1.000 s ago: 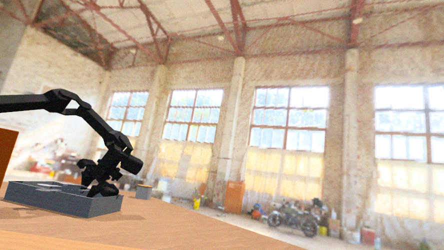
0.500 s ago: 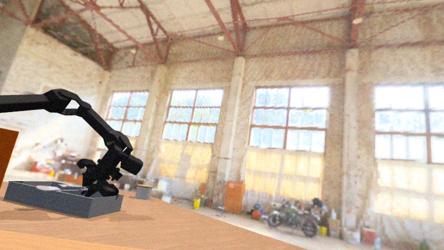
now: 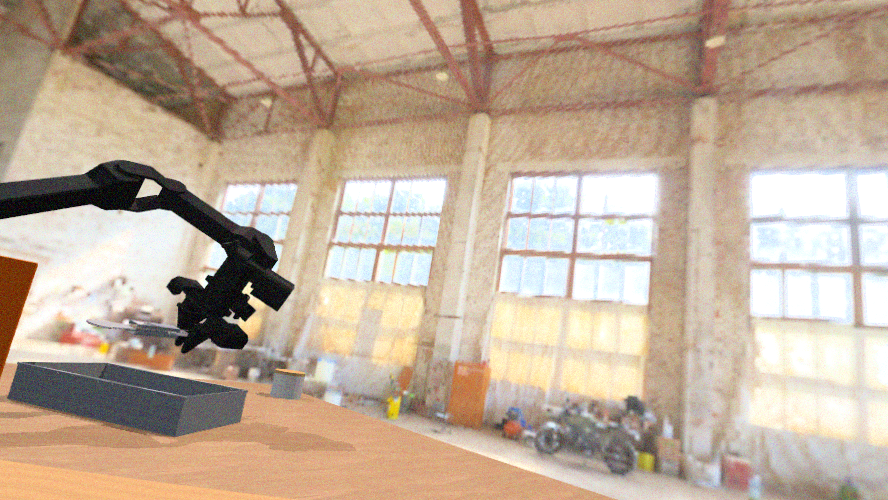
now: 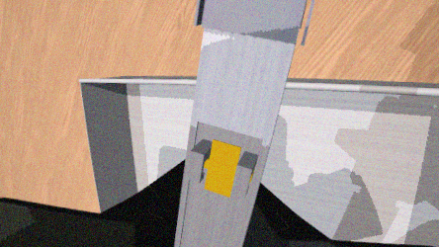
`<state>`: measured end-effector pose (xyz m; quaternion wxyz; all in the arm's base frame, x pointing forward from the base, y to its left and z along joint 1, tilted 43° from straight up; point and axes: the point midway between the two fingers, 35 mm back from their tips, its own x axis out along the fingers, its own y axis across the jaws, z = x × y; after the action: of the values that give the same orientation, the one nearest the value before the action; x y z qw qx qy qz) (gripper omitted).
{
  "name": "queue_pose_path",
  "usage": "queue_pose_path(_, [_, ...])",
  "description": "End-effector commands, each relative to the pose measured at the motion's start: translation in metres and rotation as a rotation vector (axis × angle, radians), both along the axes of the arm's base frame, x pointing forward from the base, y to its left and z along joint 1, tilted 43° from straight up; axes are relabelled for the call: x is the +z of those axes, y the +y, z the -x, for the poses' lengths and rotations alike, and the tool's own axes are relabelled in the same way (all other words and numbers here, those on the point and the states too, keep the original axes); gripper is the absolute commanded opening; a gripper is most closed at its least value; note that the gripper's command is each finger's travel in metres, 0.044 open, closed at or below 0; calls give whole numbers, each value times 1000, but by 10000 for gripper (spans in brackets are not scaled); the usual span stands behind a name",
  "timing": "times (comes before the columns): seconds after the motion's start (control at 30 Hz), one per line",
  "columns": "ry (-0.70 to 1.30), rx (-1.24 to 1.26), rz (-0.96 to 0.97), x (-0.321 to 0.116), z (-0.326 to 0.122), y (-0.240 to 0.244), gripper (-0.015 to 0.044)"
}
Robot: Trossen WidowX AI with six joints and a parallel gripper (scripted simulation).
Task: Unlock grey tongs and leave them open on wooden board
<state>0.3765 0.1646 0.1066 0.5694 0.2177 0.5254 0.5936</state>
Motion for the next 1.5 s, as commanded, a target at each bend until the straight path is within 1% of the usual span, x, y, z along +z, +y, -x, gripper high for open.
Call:
queue_pose_path(0.0, [2,10,1,0,2,1,-150])
queue_pose_path(0.17, [-9,16,33,-1,3,2,-150])
queue_pose_path(0.47, [-80,6,208,-4,7,6,-150])
queue_pose_path(0.9, [-211,-144,426,2,-4,10,-150])
queue_pose_path(1.27, [-215,-157,432,2,-8,7,-150])
queue_pose_path(1.47, [-158,-202,463,-19,-24,-26,-150])
